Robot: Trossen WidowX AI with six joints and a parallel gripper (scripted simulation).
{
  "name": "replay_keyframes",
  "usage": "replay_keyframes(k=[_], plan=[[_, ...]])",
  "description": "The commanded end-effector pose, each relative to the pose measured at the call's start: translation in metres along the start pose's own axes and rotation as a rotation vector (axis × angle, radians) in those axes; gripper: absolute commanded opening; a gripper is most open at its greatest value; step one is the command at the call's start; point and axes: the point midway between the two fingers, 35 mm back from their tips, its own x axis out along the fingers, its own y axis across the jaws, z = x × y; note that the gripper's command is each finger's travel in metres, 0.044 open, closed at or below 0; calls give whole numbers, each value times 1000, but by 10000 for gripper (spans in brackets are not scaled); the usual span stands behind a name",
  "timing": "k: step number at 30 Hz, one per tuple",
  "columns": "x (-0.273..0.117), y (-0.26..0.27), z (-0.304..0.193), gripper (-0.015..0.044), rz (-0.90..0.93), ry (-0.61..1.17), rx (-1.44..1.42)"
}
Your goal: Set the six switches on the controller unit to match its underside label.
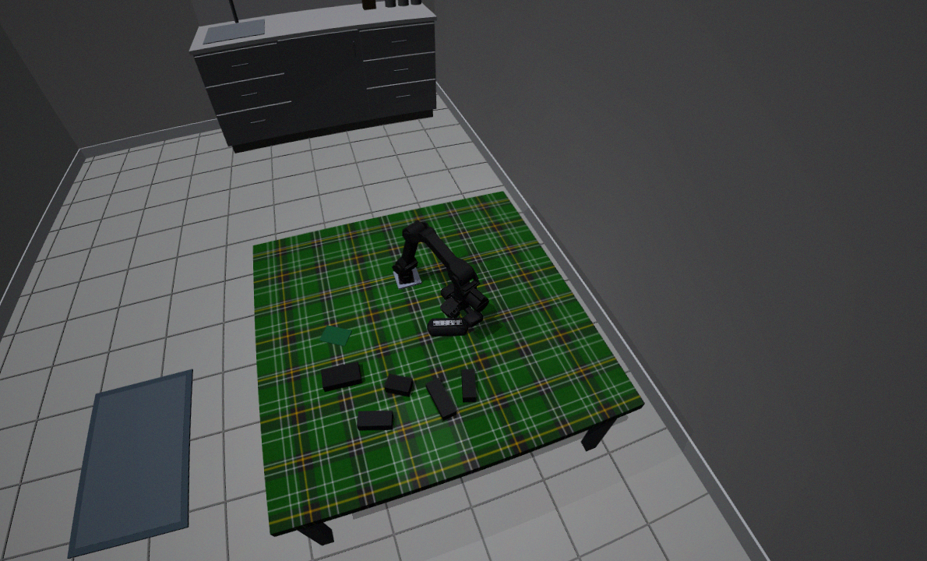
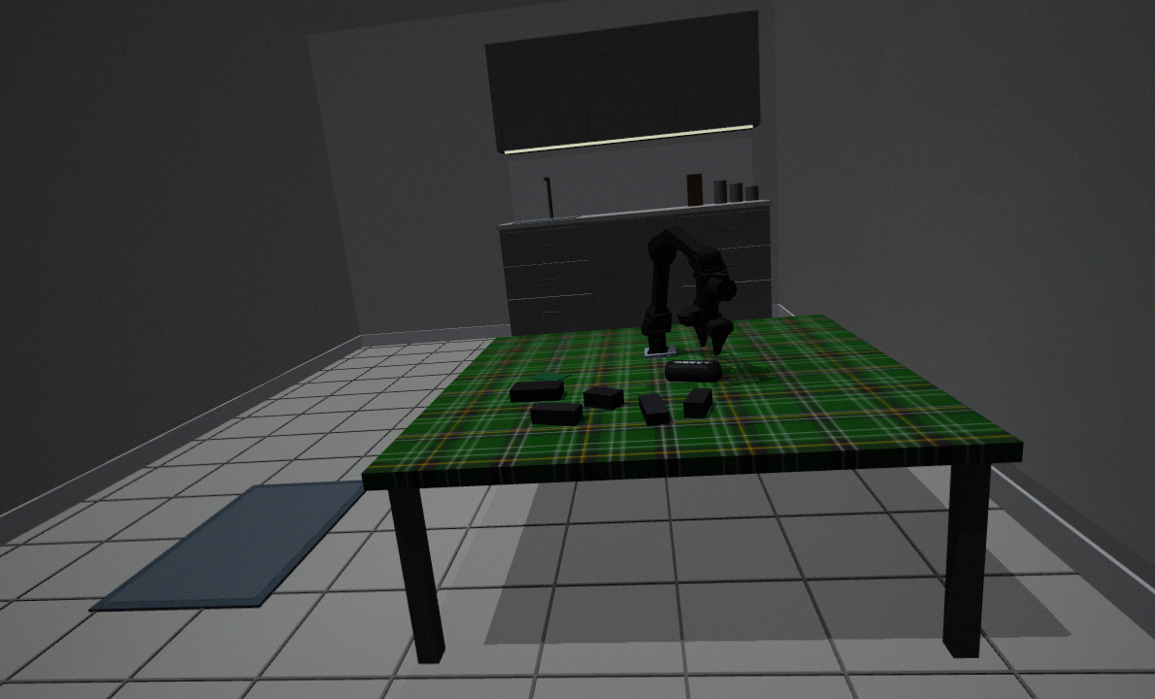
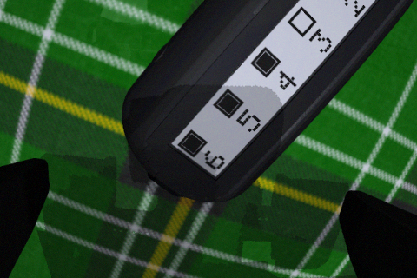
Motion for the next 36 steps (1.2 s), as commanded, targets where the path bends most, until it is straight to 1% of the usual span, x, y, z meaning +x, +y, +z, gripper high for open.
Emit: replay_keyframes(k=[1, 19, 36], plan=[[0, -2, -7, 440, 43, -9, 591], [1, -2, -7, 440, 43, -9, 591], [29, 1, -6, 440, 46, -8, 591]])
